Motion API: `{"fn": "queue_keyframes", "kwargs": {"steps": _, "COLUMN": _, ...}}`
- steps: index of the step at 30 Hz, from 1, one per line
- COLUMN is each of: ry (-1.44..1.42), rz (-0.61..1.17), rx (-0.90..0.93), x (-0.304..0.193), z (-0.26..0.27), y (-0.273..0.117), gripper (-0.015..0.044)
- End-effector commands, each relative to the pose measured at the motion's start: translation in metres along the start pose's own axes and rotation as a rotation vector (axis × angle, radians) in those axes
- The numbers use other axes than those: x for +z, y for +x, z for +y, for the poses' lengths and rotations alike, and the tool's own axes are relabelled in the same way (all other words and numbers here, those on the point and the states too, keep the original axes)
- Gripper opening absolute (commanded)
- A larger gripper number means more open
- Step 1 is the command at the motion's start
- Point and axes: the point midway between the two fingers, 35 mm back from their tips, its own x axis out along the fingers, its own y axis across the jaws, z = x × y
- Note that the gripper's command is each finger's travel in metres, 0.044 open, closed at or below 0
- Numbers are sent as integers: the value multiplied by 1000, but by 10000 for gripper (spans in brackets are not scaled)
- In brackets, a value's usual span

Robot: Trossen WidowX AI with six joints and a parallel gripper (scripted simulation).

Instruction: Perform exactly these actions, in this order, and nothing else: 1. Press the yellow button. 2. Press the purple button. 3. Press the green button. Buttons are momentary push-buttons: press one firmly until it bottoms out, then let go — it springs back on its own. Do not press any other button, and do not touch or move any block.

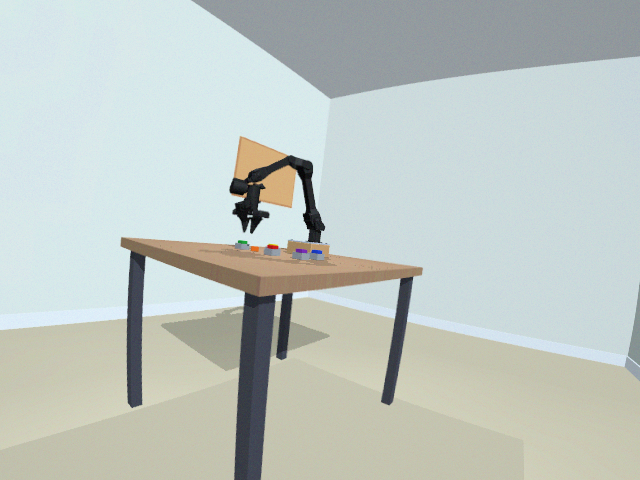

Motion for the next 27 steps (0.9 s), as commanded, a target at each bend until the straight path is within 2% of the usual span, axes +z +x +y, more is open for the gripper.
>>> {"fn": "queue_keyframes", "kwargs": {"steps": 1, "ry": -27, "rz": -14, "rx": -3, "x": 13, "z": 63, "y": -13, "gripper": 335}}
{"fn": "queue_keyframes", "kwargs": {"steps": 4, "ry": -19, "rz": -13, "rx": 10, "x": 16, "z": 108, "y": -20, "gripper": 400}}
{"fn": "queue_keyframes", "kwargs": {"steps": 11, "ry": 0, "rz": -3, "rx": 36, "x": -2, "z": 213, "y": -38, "gripper": 400}}
{"fn": "queue_keyframes", "kwargs": {"steps": 18, "ry": 18, "rz": 17, "rx": 52, "x": -51, "z": 302, "y": -57, "gripper": 400}}
{"fn": "queue_keyframes", "kwargs": {"steps": 22, "ry": 23, "rz": 23, "rx": 54, "x": -70, "z": 324, "y": -62, "gripper": 400}}
{"fn": "queue_keyframes", "kwargs": {"steps": 27, "ry": 24, "rz": 23, "rx": 54, "x": -71, "z": 325, "y": -62, "gripper": 400}}
